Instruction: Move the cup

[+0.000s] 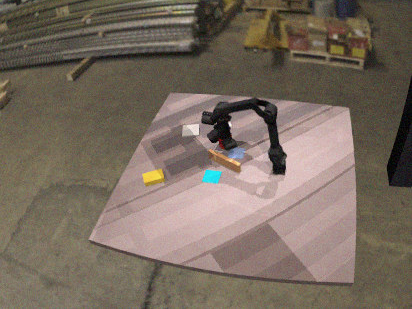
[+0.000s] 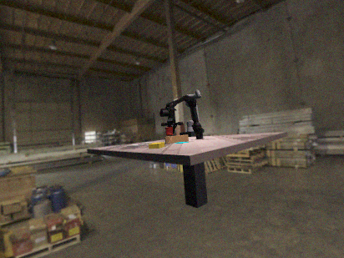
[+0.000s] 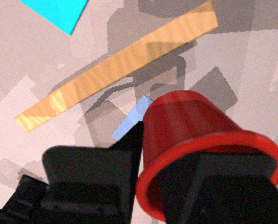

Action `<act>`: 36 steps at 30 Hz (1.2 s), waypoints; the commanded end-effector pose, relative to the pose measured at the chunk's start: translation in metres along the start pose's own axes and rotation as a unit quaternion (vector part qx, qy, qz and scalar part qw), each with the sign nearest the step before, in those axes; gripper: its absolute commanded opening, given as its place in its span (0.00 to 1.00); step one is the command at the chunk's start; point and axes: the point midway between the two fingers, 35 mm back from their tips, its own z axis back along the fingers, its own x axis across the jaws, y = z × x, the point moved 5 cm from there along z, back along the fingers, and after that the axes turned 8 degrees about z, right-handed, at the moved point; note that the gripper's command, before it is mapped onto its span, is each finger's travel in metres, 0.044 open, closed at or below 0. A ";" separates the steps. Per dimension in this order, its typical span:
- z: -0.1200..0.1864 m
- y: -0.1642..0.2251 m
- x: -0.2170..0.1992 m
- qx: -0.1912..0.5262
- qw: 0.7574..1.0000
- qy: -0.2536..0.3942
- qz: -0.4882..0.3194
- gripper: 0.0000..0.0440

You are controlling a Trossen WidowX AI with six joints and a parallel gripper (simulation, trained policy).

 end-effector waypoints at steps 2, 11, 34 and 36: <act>0.011 -0.015 0.004 -0.014 1.000 0.011 0.013 0.00; 0.024 -0.043 0.015 -0.035 0.998 0.028 0.040 0.00; 0.024 -0.113 0.062 -0.079 0.990 0.052 0.102 0.00; 0.022 -0.118 0.067 -0.081 0.989 0.053 0.107 0.00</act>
